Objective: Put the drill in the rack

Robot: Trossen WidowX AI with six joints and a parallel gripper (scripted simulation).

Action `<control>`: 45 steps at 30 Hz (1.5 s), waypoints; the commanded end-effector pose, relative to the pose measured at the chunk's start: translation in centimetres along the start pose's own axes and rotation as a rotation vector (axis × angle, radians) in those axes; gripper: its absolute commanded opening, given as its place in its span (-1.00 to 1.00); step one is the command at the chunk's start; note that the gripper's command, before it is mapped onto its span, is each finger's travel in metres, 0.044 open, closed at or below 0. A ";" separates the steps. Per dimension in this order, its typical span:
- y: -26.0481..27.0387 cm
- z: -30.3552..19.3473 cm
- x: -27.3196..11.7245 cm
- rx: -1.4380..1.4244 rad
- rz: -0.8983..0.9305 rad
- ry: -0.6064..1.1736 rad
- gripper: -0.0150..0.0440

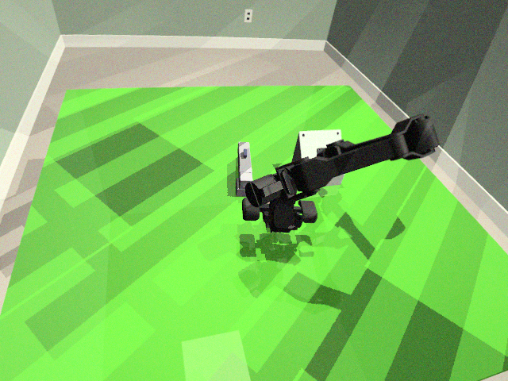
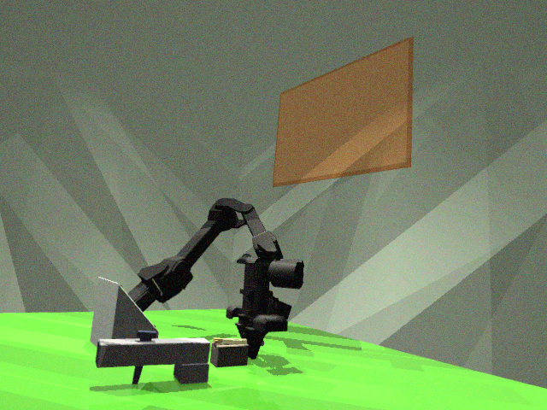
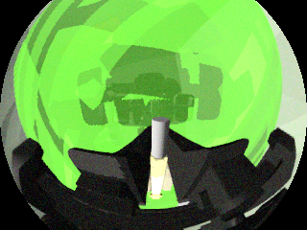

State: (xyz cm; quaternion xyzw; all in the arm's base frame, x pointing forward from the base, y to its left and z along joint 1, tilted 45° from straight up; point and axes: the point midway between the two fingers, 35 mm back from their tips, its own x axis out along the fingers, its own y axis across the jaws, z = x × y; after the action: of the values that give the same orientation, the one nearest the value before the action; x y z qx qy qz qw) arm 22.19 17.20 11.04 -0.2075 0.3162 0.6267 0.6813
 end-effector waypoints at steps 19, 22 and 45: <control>0.0 -0.1 -2.5 0.002 0.014 0.020 1.00; 0.0 -0.1 -4.0 0.002 0.015 0.021 1.00; -13.8 -6.5 -14.1 0.638 -0.421 -0.084 1.00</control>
State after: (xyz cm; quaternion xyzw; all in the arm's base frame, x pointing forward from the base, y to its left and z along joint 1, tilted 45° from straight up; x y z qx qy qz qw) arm 32.67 3.39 14.84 -0.0589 0.4070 0.4074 0.8154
